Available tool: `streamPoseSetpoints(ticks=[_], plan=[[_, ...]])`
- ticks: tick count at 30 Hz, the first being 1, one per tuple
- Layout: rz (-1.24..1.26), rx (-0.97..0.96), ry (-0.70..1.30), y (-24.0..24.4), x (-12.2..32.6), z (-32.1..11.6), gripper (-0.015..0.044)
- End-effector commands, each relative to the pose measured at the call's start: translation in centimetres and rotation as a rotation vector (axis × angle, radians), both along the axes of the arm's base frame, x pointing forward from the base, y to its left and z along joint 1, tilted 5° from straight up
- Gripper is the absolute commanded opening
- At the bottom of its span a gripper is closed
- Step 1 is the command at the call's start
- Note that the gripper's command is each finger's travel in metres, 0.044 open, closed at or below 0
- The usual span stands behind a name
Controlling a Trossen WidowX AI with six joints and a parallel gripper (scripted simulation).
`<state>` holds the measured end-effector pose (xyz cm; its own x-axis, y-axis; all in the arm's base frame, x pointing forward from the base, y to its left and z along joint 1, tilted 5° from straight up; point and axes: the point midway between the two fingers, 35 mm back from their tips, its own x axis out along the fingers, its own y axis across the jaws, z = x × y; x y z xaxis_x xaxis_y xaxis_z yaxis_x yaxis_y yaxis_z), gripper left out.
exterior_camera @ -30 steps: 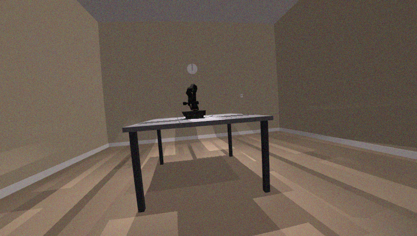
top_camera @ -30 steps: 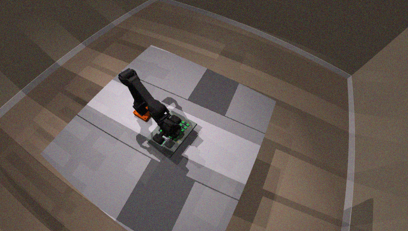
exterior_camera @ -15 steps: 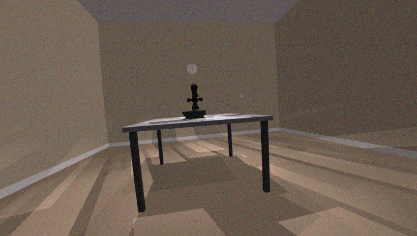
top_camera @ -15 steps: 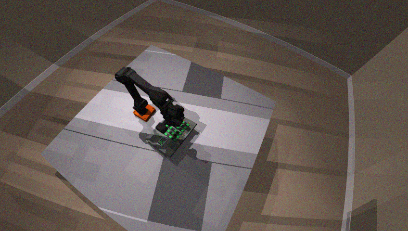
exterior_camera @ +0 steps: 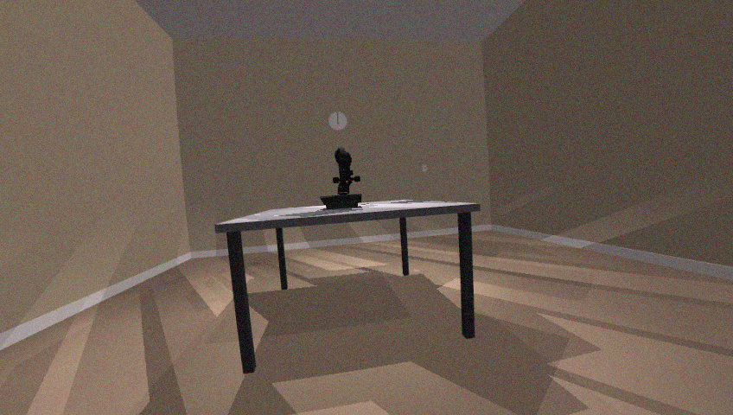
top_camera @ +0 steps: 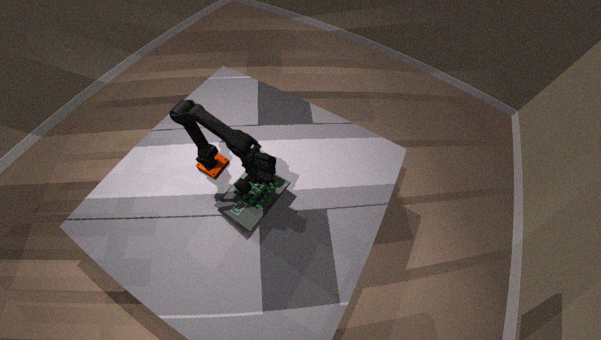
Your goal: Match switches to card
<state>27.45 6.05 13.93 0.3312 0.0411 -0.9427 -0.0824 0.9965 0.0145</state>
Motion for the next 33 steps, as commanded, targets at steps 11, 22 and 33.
streamPoseSetpoints(ticks=[11,22,33], plan=[[-0.005,-0.004,0.006,0.0,0.4,-1.5,0.0],[-0.005,-0.004,0.006,0.1,0.9,-2.7,0.0],[-0.005,-0.004,0.006,0.1,0.9,-2.7,0.0]])
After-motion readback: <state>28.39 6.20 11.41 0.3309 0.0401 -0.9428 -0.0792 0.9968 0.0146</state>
